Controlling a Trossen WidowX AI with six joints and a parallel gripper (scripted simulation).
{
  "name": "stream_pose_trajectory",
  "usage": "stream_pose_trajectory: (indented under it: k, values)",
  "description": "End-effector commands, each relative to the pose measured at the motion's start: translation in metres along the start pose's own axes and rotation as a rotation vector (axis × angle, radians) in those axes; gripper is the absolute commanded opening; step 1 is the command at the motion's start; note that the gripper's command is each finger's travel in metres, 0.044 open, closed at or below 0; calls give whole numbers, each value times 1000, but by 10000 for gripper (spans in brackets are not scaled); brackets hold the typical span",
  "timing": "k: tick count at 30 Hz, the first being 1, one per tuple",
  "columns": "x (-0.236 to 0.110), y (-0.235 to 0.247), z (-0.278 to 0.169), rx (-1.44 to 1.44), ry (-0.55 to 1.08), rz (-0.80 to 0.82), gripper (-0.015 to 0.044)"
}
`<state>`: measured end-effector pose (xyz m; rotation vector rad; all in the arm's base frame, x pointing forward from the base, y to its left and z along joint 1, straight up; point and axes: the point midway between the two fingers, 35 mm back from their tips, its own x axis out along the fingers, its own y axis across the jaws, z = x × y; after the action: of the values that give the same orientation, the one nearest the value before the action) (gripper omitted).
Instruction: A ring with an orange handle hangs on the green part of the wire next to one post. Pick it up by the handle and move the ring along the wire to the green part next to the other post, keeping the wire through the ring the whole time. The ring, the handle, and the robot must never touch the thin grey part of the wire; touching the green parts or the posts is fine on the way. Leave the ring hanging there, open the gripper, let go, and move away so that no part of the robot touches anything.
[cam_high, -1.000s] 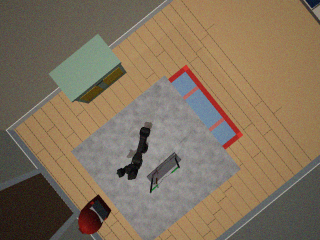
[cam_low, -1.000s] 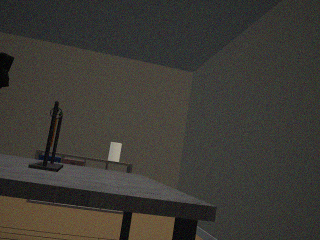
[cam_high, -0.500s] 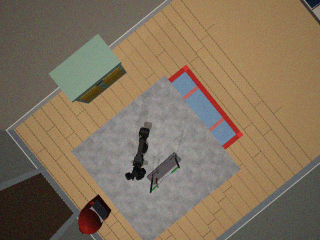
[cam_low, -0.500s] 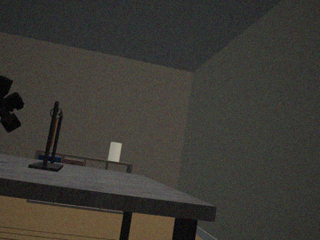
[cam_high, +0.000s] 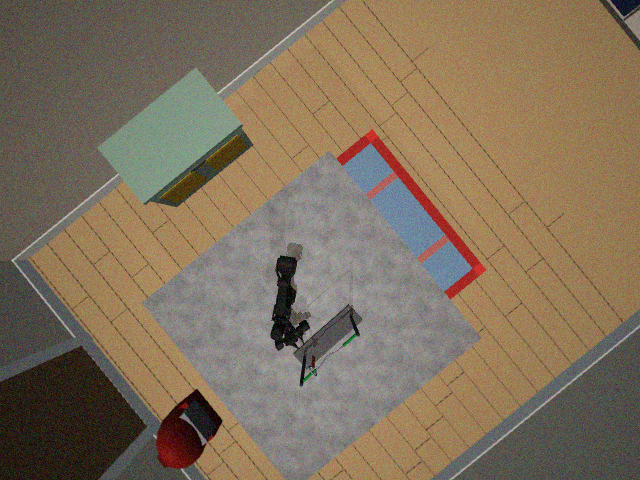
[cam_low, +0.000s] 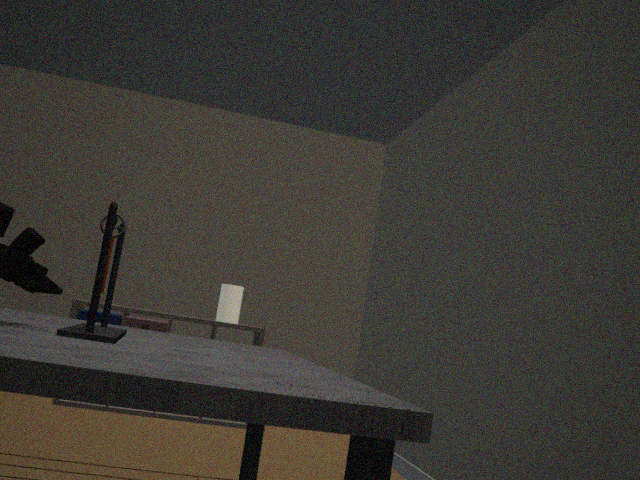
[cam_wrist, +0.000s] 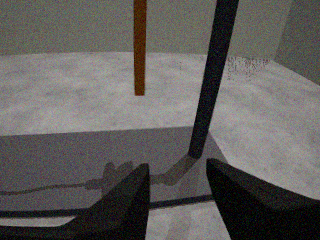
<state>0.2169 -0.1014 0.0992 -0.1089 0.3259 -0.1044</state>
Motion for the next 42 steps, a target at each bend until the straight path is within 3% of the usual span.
stream_pose_trajectory:
  k: [1,10,24,42]
  values:
    - [0,17,-4,35,-34,85,160]
    - [-4,14,-4,37,-41,86,160]
    - [28,13,44,81,-162,149,160]
    - [41,10,48,81,-163,150,160]
